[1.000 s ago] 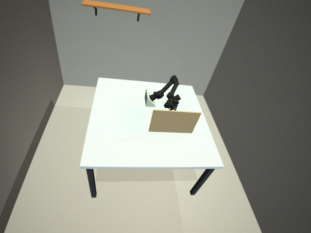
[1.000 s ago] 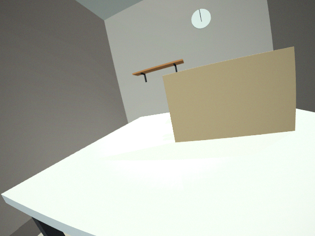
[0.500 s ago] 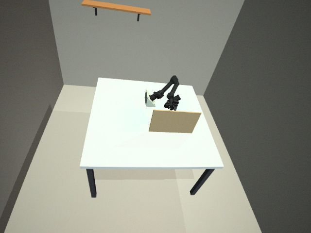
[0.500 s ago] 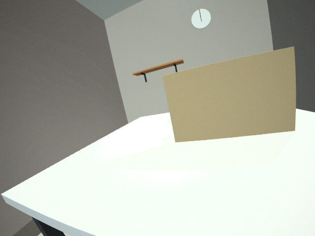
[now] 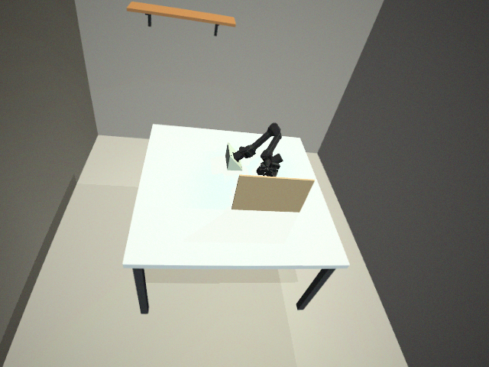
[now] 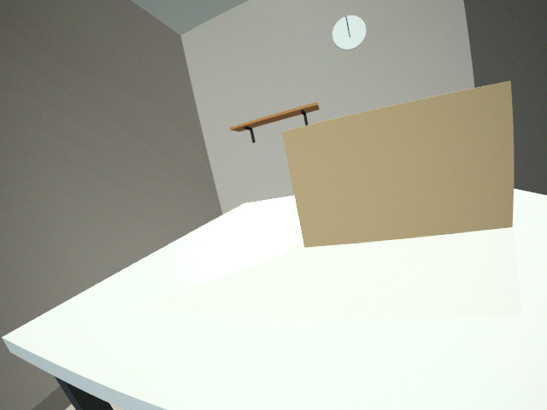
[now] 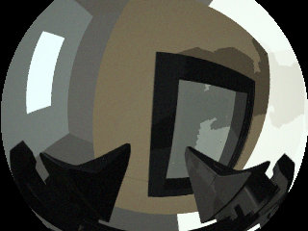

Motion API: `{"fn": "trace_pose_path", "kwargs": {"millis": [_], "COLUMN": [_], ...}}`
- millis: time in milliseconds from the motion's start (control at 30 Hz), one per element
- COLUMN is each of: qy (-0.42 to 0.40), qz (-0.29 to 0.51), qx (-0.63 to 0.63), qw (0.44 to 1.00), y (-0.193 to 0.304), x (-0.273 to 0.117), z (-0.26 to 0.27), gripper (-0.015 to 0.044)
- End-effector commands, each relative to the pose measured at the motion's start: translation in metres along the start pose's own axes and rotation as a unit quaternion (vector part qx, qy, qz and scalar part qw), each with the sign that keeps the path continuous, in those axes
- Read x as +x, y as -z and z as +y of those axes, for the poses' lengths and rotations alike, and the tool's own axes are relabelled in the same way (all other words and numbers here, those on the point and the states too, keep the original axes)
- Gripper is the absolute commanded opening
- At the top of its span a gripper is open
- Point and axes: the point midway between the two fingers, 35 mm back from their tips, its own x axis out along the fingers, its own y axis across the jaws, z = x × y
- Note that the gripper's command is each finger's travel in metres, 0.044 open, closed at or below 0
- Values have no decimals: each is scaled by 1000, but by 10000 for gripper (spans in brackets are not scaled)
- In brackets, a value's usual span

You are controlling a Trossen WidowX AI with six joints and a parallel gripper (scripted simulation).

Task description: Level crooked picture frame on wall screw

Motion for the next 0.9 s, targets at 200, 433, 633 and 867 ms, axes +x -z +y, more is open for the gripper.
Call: {"fn": "trace_pose_path", "kwargs": {"millis": [200,433,633,867], "qy": [2,2,2,2], "qz": [2,2,2,2], "qx": [1,1,1,1], "qw": [1000,1000,1000,1000], "y": [0,0,0,0], "x": [17,17,17,17], "z": [-2,-2,-2,-2], "gripper": [260,260,260,260]}}
